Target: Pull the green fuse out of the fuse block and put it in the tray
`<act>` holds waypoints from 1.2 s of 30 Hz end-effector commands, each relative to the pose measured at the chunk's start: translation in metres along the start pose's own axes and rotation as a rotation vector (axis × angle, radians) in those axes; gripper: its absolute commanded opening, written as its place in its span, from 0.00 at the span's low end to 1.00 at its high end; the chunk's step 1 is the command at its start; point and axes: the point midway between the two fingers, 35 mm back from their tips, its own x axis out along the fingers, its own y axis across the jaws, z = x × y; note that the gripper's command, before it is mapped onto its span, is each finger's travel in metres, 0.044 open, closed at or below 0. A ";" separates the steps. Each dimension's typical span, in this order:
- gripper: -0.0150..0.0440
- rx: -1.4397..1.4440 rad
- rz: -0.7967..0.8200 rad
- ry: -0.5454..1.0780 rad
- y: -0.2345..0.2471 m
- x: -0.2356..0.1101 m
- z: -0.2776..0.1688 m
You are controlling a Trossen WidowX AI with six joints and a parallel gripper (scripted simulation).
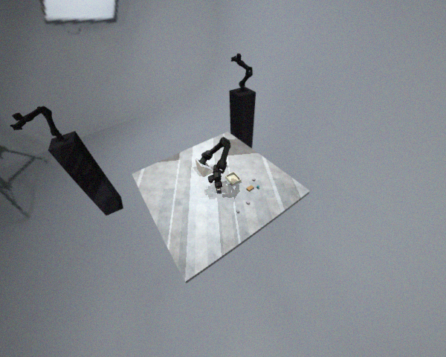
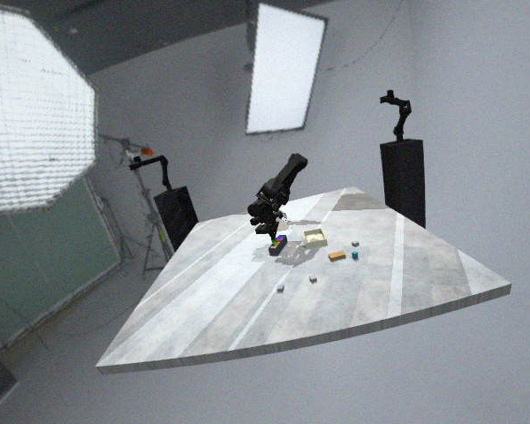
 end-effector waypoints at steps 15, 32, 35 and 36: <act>0.25 -0.008 0.007 -0.005 0.002 -0.023 0.000; 0.25 -0.005 0.013 -0.019 -0.021 -0.026 -0.058; 0.25 -0.005 0.014 -0.020 -0.031 -0.025 -0.076; 0.25 -0.005 0.014 -0.020 -0.034 -0.025 -0.081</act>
